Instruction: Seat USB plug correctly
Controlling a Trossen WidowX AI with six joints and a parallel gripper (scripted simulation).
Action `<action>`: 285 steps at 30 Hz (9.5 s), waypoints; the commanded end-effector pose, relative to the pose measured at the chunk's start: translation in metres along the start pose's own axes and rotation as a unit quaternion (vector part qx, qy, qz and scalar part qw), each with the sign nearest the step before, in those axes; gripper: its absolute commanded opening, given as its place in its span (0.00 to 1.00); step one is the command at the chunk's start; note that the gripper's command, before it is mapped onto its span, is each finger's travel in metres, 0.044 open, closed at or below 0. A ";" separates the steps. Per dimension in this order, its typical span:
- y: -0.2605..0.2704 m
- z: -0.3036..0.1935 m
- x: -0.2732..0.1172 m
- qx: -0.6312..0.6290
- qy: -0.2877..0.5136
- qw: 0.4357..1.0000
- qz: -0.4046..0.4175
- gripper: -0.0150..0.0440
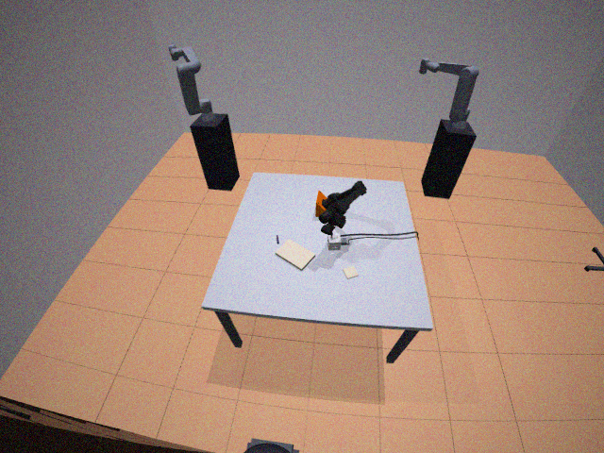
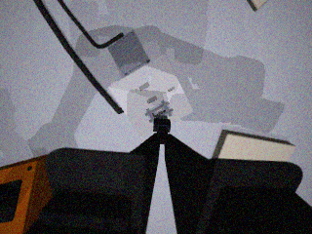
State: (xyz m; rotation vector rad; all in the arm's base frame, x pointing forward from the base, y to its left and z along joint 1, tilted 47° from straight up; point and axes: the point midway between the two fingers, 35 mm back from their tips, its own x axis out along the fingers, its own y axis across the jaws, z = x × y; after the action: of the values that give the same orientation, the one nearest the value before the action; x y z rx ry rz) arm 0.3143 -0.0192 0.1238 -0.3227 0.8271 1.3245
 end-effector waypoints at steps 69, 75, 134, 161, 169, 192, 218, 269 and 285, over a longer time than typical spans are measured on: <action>0.000 0.000 0.000 0.808 0.000 0.589 0.000 0.25; 0.000 0.000 0.000 0.852 0.000 0.524 0.000 0.25; 0.000 0.001 0.003 0.962 0.002 0.272 0.009 0.25; 0.001 0.003 0.006 0.961 0.005 0.276 0.018 0.25; 0.001 0.003 0.007 0.961 0.005 0.277 0.021 0.25; 0.002 0.004 0.010 0.959 0.008 0.281 0.029 0.25; 0.003 0.006 0.013 0.958 0.011 0.284 0.038 0.25; 0.003 0.006 0.019 0.958 0.011 0.285 0.040 0.25; 0.003 0.006 0.021 0.958 0.011 0.285 0.040 0.25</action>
State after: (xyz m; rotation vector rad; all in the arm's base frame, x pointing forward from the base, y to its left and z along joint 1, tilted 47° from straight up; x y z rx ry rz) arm 0.3144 -0.0003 0.1147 1.6749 1.8184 -0.4207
